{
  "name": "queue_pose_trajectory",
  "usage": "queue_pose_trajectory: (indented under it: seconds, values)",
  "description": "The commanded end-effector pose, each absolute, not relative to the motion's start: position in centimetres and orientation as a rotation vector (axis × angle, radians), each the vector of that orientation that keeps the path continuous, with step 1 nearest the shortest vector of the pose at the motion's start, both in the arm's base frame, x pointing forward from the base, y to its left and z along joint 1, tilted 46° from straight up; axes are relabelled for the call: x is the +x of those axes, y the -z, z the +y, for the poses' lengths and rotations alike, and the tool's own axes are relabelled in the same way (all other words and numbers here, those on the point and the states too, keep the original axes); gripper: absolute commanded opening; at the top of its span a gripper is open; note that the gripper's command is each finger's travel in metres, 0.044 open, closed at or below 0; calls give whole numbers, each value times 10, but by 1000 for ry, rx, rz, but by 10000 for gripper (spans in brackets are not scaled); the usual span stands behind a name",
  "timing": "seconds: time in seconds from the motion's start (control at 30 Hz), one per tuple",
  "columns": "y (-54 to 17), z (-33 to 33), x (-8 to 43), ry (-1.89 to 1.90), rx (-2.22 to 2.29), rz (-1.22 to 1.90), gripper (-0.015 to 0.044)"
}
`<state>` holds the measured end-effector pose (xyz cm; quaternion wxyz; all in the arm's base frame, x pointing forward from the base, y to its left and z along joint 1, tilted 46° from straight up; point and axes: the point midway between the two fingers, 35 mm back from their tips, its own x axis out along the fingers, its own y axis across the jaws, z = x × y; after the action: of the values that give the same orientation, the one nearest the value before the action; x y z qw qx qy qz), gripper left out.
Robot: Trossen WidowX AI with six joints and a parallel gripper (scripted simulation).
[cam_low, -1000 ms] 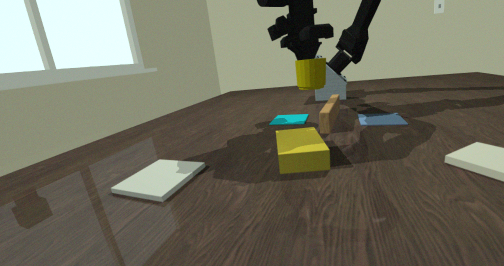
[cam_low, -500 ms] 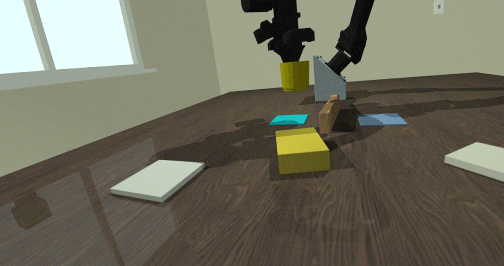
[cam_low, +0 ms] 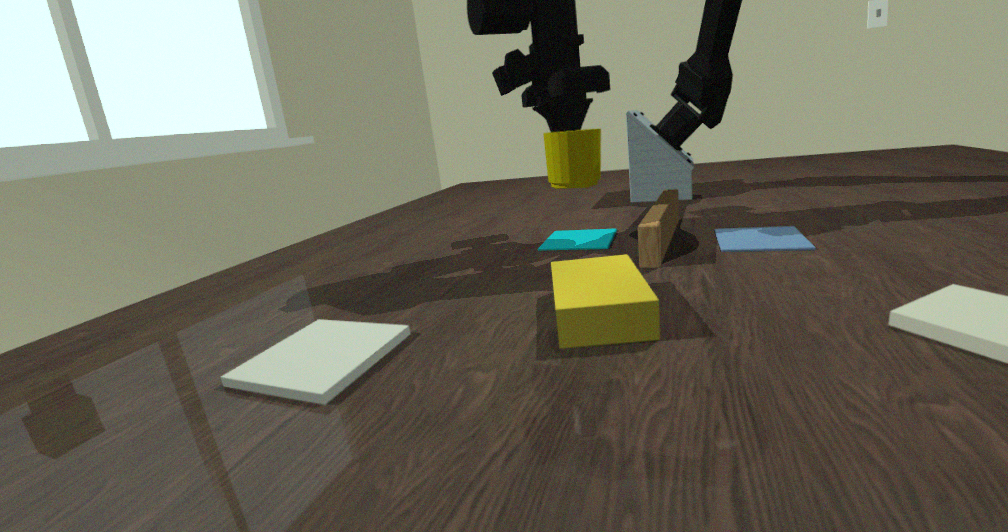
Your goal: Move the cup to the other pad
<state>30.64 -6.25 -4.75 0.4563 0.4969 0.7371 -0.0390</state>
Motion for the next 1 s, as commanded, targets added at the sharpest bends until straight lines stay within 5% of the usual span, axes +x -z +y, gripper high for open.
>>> queue_pose_trajectory:
  seconds: [0.0,0.97]
  values:
    - [55,-57,304,97,1228,1829,0]
    - [89,-23,299,95,1230,1830,0]
